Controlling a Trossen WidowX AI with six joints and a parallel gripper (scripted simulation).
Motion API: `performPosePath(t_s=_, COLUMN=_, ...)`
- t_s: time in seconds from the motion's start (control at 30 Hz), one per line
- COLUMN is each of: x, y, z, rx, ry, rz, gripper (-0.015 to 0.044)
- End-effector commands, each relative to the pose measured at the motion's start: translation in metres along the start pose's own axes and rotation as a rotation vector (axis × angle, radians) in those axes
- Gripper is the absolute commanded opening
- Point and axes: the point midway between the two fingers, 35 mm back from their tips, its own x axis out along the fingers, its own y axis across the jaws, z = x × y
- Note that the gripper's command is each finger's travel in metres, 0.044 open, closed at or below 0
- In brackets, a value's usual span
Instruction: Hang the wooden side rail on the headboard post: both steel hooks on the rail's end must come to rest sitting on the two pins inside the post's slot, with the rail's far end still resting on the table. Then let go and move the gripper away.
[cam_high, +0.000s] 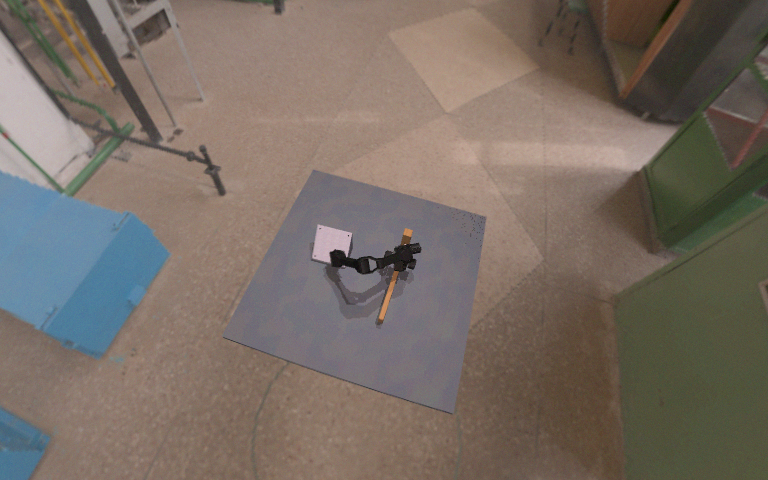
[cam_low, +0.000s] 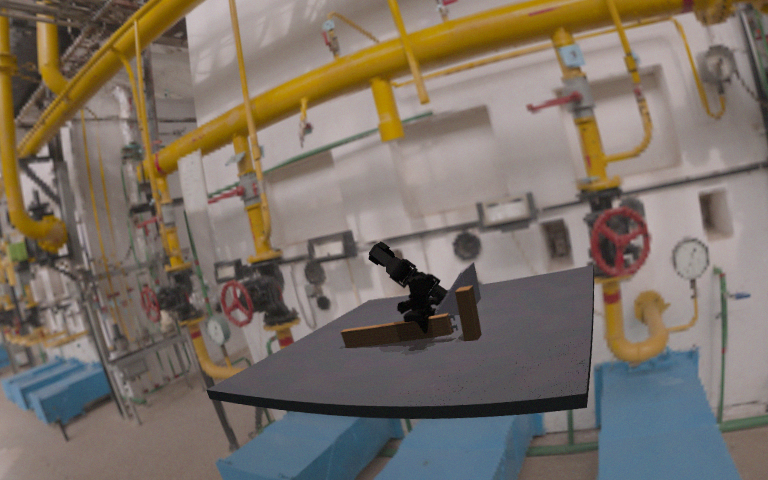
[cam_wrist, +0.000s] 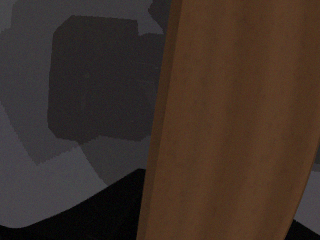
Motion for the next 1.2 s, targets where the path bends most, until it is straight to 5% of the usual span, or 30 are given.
performPosePath(t_s=0.0, x=-0.0049, y=0.0009, z=-0.004, rx=0.001, ry=0.006, rz=0.013, gripper=0.0)
performPosePath(t_s=1.17, x=-0.0039, y=-0.0005, z=-0.0075, rx=0.001, ry=0.006, rz=0.013, gripper=0.0)
